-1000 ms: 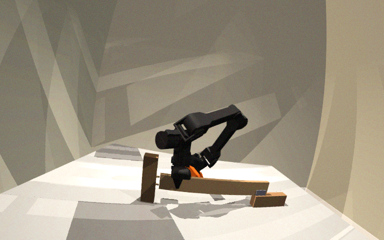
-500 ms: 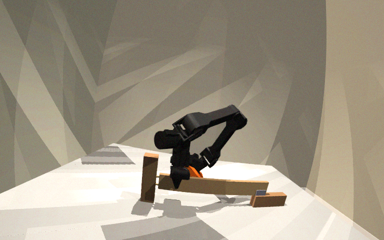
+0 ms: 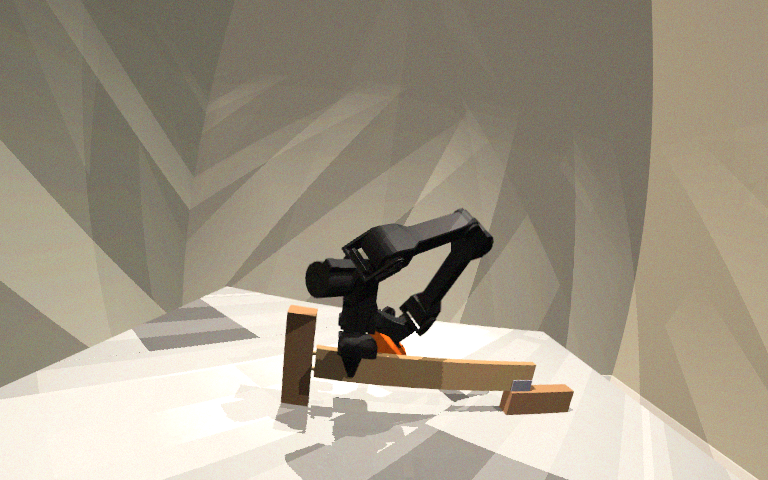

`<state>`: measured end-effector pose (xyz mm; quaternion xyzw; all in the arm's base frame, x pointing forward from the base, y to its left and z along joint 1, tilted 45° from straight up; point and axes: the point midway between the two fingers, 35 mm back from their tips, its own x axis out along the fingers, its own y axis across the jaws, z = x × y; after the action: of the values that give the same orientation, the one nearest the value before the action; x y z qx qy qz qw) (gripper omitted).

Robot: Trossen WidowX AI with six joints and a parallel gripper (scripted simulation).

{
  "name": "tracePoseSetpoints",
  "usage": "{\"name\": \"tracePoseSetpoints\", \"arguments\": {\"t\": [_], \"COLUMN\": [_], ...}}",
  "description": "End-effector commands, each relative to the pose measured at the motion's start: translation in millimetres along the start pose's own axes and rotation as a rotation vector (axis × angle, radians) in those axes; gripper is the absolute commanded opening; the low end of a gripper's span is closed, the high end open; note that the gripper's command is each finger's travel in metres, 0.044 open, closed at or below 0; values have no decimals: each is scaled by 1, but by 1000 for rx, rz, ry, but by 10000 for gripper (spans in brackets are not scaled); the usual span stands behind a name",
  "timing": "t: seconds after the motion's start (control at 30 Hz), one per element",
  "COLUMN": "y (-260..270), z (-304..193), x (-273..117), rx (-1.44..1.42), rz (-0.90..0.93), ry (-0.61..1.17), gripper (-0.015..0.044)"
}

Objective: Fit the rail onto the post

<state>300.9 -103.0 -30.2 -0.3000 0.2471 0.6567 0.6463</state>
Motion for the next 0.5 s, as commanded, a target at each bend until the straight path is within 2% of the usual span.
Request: {"name": "tracePoseSetpoints", "arguments": {"t": [0.0, 0.47], "y": [-2, -2], "z": [-5, -9], "x": [-4, -4], "rx": [-2, -2], "rz": [-11, -11], "ry": [10, 10], "gripper": [0, 0]}}
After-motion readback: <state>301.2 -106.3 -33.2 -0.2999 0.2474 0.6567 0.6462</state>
